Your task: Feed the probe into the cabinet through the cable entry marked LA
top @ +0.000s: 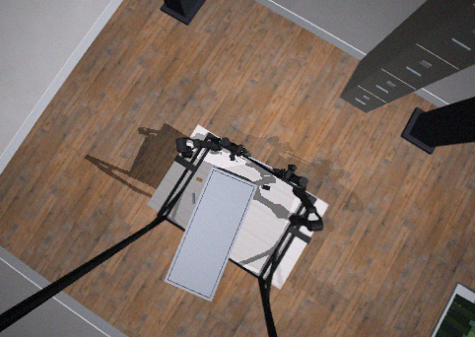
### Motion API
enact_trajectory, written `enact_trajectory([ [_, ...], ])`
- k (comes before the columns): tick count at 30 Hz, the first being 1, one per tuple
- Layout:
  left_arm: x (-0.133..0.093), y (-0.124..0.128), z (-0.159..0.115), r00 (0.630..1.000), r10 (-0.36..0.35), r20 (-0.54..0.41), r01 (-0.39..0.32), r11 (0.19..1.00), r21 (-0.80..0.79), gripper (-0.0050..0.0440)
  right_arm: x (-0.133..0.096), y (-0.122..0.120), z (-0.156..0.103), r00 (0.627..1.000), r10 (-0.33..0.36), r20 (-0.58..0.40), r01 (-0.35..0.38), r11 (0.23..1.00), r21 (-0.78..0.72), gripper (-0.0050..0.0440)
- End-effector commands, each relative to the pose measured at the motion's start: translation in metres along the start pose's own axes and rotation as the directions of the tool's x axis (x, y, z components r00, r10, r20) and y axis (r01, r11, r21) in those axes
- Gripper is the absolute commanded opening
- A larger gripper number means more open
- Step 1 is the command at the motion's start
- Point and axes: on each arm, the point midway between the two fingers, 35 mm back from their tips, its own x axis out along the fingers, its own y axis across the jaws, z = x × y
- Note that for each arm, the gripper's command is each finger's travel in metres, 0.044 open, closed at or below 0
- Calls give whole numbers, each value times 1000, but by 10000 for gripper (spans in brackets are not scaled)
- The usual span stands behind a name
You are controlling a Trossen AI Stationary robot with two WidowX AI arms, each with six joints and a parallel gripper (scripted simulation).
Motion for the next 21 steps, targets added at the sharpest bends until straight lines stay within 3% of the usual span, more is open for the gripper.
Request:
enact_trajectory([
  [1, 0, 0, -1, 1000, 0, -4, 0, 1000, 0, 440, 0, 0, 1, 1000, 0, 3, 0, 1000, 2, 0],
  [4, 0, 0, -5, 1000, -1, -16, 1, 1000, -9, 440, 0, 0, 1, 1000, 0, 3, 0, 1000, 2, 0],
  [6, -3, 10, -32, 995, 2, -102, -10, 997, -75, 440, 0, 0, 1, 1000, 0, 3, 0, 1000, 2, 0],
  [8, -22, 53, -59, 978, 70, -196, -95, 988, -122, 440, 0, 0, 1, 1000, 0, 3, 0, 1000, 2, 0],
  [12, -43, 92, -78, 952, 132, -275, -179, 972, -153, 440, 0, 0, 1, 1000, 0, 3, 0, 1000, 2, 0],
  [17, -83, 152, -101, 892, 232, -388, -321, 929, -182, 440, 0, 0, 1, 1000, 0, 3, 0, 1000, 2, 0],
  [19, -83, 152, -101, 892, 232, -388, -321, 929, -182, 440, 0, 0, 1, 1000, 0, 3, 0, 1000, 2, 0],
  [21, -116, 193, -109, 837, 302, -456, -422, 887, -186, 440, 0, 0, 1, 1000, 0, 3, 0, 1000, 2, 0],
])
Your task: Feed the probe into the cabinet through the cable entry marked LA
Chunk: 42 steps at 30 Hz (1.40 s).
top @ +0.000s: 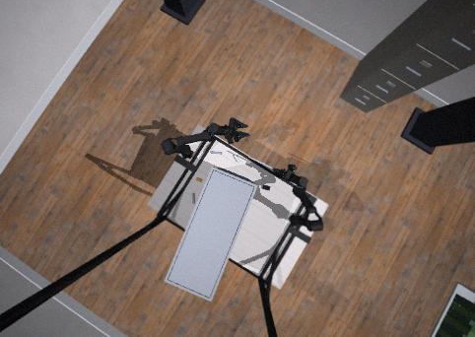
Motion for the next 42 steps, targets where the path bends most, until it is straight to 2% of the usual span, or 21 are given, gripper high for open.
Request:
enact_trajectory([
  [1, -23, 71, -4, 987, 142, -70, -146, 988, -50, 440, 0, 0, 1, 1000, 0, 3, 0, 1000, 2, 0],
  [7, -63, 146, -2, 944, 296, -147, -313, 943, -110, 440, 0, 0, 1, 1000, 0, 3, 0, 1000, 2, 0],
  [13, -117, 215, 16, 867, 455, -205, -488, 859, -155, 440, 0, 0, 1, 1000, 0, 3, 0, 1000, 2, 0],
  [15, -117, 215, 16, 867, 455, -205, -488, 859, -155, 440, 0, 0, 1, 1000, 0, 3, 0, 1000, 2, 0],
  [17, -152, 250, 35, 807, 545, -226, -584, 792, -175, 440, 0, 0, 1, 1000, 0, 3, 0, 1000, 2, 0],
  [20, -178, 271, 52, 761, 605, -234, -646, 740, -188, 440, 0, 0, 1, 1000, 0, 3, 0, 1000, 2, 0],
  [24, -220, 298, 85, 679, 695, -234, -734, 647, -207, 440, 0, 0, 1, 1000, 0, 3, 0, 1000, 2, 0],
  [30, -284, 323, 149, 541, 816, -205, -836, 493, -241, 440, 0, 0, 1, 1000, 0, 3, 0, 1000, 2, 0],
  [32, -284, 323, 149, 541, 816, -205, -836, 493, -241, 440, 0, 0, 1, 1000, 0, 3, 0, 1000, 2, 0],
  [34, -317, 326, 192, 457, 873, -170, -874, 406, -266, 440, 0, 0, 1, 1000, 0, 3, 0, 1000, 2, 0],
  [39, -354, 318, 250, 353, 929, -111, -902, 306, -305, 440, 0, 0, 1, 1000, 0, 3, 0, 1000, 2, 0],
  [40, -359, 315, 261, 336, 936, -100, -904, 291, -313, 440, 0, 0, 1, 1000, 0, 3, 0, 1000, 2, 0],
  [42, -361, 315, 263, 332, 938, -96, -905, 287, -315, 440, 0, 0, 1, 1000, 0, 3, 0, 1000, 2, 0],
])
